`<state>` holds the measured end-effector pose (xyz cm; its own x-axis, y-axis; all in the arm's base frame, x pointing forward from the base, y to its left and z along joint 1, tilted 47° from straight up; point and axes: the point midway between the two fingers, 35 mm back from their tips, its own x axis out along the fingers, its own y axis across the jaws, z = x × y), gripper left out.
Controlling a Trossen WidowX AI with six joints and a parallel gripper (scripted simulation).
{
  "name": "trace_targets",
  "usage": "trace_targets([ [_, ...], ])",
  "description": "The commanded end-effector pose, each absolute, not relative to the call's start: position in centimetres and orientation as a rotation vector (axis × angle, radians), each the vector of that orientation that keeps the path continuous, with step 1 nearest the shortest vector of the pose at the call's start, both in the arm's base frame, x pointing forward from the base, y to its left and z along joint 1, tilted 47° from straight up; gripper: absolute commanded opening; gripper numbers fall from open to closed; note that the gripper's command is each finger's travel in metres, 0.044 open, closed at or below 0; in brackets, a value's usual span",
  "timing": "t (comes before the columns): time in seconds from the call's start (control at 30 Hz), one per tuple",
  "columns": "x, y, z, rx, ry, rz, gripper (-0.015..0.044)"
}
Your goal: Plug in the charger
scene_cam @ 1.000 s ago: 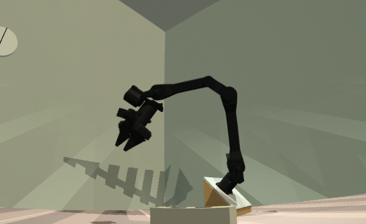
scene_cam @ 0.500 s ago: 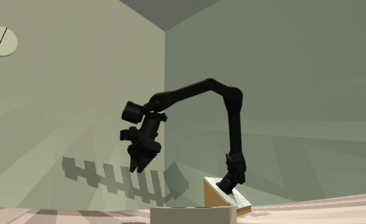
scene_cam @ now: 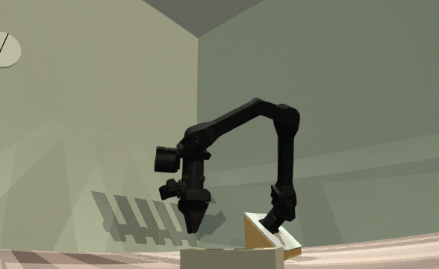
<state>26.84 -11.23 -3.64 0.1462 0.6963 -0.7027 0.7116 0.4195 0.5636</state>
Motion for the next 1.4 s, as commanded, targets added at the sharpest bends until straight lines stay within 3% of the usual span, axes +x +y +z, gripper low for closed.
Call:
trace_targets([
  [0.0,25.9,-8.7,-3.4,1.366,1.632,-0.03,0.044],
  [1.37,26.3,-4.4,-7.0,1.391,1.658,-0.036,0.044],
])
